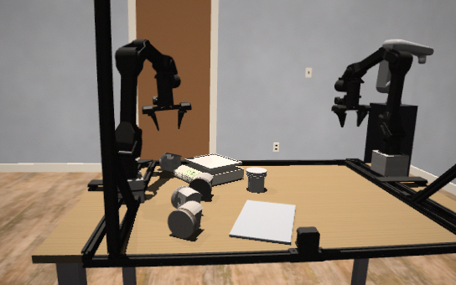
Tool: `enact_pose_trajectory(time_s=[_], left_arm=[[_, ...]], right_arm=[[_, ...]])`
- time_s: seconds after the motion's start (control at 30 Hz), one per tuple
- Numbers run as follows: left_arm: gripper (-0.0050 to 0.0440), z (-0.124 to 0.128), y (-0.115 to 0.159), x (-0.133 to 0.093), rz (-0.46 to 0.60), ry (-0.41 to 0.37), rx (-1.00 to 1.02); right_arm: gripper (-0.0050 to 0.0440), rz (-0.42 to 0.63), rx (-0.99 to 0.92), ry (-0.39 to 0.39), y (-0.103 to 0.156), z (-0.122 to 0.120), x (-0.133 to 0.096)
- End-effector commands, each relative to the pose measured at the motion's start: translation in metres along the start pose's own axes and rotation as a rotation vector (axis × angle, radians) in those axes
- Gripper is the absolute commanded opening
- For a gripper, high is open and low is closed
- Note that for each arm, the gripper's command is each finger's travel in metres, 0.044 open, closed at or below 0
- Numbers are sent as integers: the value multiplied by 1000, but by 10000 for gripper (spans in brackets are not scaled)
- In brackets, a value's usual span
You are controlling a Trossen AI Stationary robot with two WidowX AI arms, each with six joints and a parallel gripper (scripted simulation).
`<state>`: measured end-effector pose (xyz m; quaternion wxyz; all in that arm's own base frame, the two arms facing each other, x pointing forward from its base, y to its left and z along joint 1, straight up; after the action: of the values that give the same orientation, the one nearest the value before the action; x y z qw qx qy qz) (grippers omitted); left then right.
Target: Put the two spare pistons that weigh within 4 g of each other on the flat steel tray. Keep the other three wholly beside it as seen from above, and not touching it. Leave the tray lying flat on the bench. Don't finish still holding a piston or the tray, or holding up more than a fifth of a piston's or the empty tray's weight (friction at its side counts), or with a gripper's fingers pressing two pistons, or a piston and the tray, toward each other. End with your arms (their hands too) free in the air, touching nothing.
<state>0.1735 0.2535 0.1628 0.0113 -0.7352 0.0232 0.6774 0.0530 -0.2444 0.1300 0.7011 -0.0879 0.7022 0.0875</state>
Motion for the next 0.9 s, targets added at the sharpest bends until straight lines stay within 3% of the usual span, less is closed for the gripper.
enact_pose_trajectory(time_s=[0.0,0.5,0.87], left_arm=[[378,-1,-2,1,0,-12,46],[378,-3,-1,1,0,-67,443],[378,-3,-1,4,5,-86,538]], right_arm=[[440,0,-1,-2,0,0,0],[440,0,-1,-2,0,0,0],[440,0,-1,-2,0,0,0]])
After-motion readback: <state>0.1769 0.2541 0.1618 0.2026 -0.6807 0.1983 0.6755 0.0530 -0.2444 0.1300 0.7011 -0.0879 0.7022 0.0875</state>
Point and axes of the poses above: on each arm, the point midway between the two fingers, 35 mm back from their tips, its own x axis out along the fingers, its own z axis across the jaws, y = z × x, the point moved 3 cm from there along -x, back along the fingers, and after that the axes turned 2 degrees about -x, right-handed, at the moved point
